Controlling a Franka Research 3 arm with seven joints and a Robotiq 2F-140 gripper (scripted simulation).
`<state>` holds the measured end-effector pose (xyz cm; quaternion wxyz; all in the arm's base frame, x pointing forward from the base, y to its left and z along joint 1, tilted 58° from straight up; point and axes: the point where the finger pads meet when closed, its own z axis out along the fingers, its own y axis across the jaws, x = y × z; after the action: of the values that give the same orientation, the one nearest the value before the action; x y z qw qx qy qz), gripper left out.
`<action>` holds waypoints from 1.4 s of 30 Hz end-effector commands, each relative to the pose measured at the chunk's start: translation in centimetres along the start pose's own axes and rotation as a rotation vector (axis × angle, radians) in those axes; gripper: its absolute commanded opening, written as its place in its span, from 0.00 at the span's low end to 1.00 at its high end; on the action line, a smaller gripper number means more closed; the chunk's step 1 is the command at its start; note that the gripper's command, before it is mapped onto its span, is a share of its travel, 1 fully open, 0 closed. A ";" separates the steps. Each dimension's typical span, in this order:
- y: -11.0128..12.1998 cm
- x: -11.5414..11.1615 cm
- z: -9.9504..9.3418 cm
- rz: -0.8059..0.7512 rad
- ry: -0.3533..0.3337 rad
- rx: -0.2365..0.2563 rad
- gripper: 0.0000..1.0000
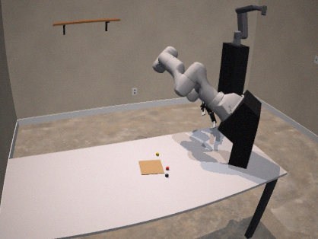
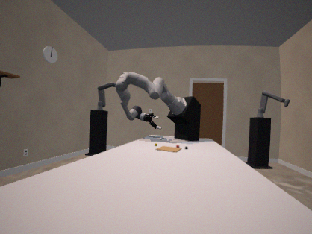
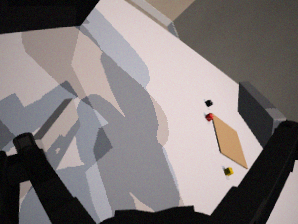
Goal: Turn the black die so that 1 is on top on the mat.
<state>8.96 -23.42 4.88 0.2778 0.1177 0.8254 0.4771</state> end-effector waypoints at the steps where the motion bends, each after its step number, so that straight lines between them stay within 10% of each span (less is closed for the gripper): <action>1: -0.1 0.7 0.1 -0.054 0.058 0.010 1.00; 15: 1.7 1.8 1.4 -0.371 0.520 -0.011 1.00; 42: 2.3 -0.5 0.0 -0.902 1.181 -0.113 1.00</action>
<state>9.06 -21.72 6.96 -0.0302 -0.4711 0.8064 0.3562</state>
